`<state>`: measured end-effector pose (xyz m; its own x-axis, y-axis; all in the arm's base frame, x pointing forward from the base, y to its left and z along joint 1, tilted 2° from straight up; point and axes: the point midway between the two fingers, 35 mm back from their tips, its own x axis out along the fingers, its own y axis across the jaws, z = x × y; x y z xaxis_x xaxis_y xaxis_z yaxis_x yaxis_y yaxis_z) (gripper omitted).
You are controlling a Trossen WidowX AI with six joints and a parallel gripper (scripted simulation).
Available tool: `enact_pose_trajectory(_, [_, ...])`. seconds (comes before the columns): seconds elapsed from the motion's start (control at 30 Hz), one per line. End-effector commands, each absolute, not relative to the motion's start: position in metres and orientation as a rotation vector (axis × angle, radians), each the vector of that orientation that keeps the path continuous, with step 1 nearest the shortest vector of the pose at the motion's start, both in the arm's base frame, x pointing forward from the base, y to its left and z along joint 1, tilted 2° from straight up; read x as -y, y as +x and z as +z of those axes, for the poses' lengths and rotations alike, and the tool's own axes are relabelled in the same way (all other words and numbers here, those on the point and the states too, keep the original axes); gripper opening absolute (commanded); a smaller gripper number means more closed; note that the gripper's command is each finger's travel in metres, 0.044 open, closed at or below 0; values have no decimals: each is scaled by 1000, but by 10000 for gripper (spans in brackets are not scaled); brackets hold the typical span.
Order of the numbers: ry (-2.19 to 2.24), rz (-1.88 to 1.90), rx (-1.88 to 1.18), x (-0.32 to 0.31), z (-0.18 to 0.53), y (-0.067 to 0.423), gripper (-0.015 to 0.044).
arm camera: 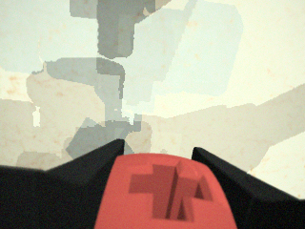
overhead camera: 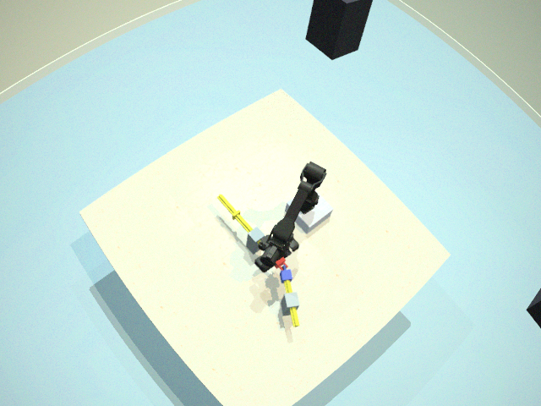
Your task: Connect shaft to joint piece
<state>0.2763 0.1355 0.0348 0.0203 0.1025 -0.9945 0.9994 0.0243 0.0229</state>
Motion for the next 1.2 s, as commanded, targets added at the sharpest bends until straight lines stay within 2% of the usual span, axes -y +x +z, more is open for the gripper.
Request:
enact_pose_trajectory(0.0, [1270, -1106, -1295, -136, 34, 277, 0])
enact_pose_trajectory(0.5, [1270, -1114, -1289, -136, 35, 277, 0])
enact_pose_trajectory(0.67, [1270, -1114, -1289, -136, 35, 277, 131])
enact_pose_trajectory(0.77, [1270, -1114, -1289, -136, 35, 277, 147])
enact_pose_trajectory(1.13, [1270, -1114, -1289, -136, 35, 277, 436])
enact_pose_trajectory(1.17, [1270, -1114, -1289, -136, 35, 277, 440])
